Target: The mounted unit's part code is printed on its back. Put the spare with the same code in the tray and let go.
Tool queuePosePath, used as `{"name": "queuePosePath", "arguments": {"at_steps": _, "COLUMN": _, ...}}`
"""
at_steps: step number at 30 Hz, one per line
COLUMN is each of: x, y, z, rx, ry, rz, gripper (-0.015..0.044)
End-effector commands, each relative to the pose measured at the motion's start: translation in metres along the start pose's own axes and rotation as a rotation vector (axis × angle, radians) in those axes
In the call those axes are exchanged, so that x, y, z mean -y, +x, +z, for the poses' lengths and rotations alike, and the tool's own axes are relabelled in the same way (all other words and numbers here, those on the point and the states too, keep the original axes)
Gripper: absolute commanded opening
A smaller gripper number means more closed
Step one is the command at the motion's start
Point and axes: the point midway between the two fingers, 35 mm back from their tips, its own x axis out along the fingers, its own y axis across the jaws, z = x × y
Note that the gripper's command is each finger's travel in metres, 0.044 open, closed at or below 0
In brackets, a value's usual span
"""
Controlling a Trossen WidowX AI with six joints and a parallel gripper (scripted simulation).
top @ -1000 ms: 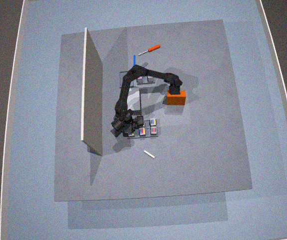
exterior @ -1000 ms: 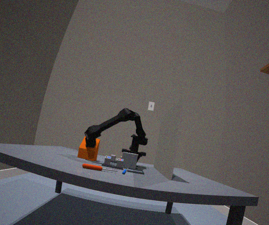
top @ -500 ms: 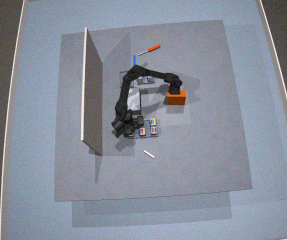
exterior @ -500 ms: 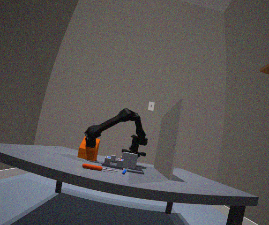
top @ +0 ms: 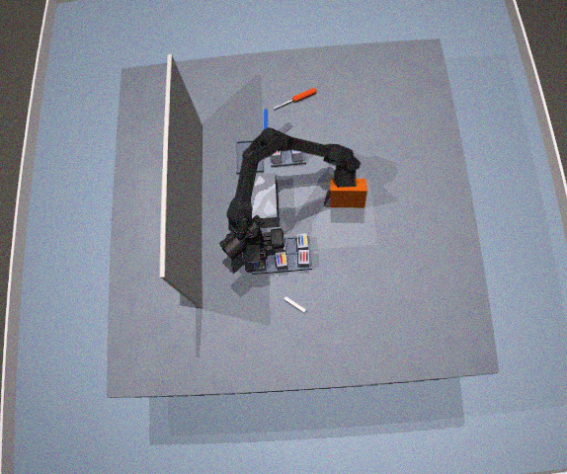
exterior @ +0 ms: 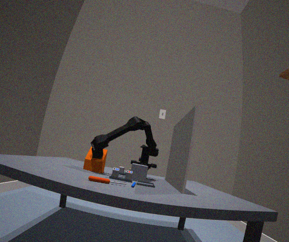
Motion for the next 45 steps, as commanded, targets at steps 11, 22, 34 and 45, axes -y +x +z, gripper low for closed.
{"name": "queuePosePath", "arguments": {"at_steps": 11, "x": 0.001, "y": -0.075, "z": 0.001, "rx": 0.001, "ry": -0.002, "rz": -0.004, "gripper": 0.0000}}
{"name": "queuePosePath", "arguments": {"at_steps": 22, "x": 0.003, "y": -0.088, "z": 0.002, "rx": 0.002, "ry": -0.003, "rz": -0.012, "gripper": 0.0000}}
{"name": "queuePosePath", "arguments": {"at_steps": 34, "x": 0.000, "y": -0.146, "z": 0.006, "rx": 0.004, "ry": -0.003, "rz": -0.005, "gripper": 0.0000}}
{"name": "queuePosePath", "arguments": {"at_steps": 45, "x": 0.015, "y": -0.159, "z": -0.027, "rx": 0.018, "ry": -0.006, "rz": -0.004, "gripper": 0.0000}}
